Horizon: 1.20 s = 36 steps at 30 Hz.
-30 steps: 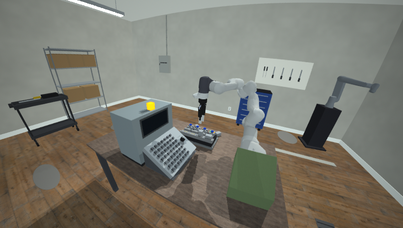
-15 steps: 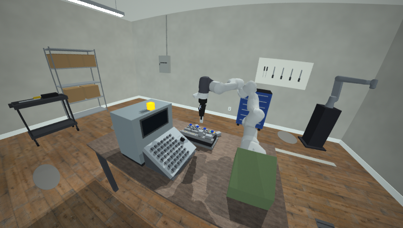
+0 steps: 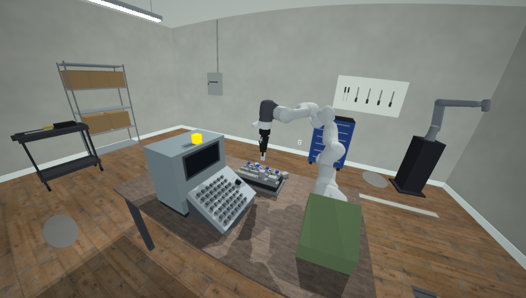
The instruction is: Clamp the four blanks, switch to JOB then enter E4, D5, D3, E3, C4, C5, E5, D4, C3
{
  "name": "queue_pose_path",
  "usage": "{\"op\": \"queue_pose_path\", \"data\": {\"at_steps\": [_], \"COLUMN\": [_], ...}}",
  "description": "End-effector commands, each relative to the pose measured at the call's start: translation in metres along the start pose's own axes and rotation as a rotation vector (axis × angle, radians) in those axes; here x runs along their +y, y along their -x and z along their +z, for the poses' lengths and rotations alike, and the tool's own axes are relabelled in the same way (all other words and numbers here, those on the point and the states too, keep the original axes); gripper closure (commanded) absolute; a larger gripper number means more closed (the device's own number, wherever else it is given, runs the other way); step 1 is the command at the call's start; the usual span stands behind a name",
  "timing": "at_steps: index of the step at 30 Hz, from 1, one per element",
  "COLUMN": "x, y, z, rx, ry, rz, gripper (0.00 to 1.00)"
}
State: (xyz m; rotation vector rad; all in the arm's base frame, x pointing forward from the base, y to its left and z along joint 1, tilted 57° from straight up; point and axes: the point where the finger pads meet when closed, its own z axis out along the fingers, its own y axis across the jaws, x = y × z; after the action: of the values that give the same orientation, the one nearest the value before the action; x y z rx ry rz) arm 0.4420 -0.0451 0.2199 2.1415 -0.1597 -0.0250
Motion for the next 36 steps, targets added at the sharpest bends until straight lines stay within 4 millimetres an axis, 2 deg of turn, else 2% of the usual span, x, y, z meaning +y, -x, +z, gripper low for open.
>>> {"op": "queue_pose_path", "data": {"at_steps": [1, 3, 4, 5, 8, 10, 36], "x": [-0.001, 0.000, 0.006, 0.020, 0.080, 0.099, 0.101], "y": [0.001, 0.001, 0.001, 0.000, 0.001, 0.003, 0.003], "z": [-0.001, -0.001, -0.001, -0.002, -0.002, -0.001, -0.001], "rx": [-0.003, -0.003, -0.003, -0.002, -0.002, -0.003, -0.003], "ry": [0.000, 0.000, 0.000, 0.000, 0.000, 0.000, 0.000], "rz": [-0.008, -0.008, -0.008, -0.009, -0.012, -0.013, -0.013], "gripper": [1.00, 1.00, 1.00, 1.00, 1.00, 1.00, 1.00]}}
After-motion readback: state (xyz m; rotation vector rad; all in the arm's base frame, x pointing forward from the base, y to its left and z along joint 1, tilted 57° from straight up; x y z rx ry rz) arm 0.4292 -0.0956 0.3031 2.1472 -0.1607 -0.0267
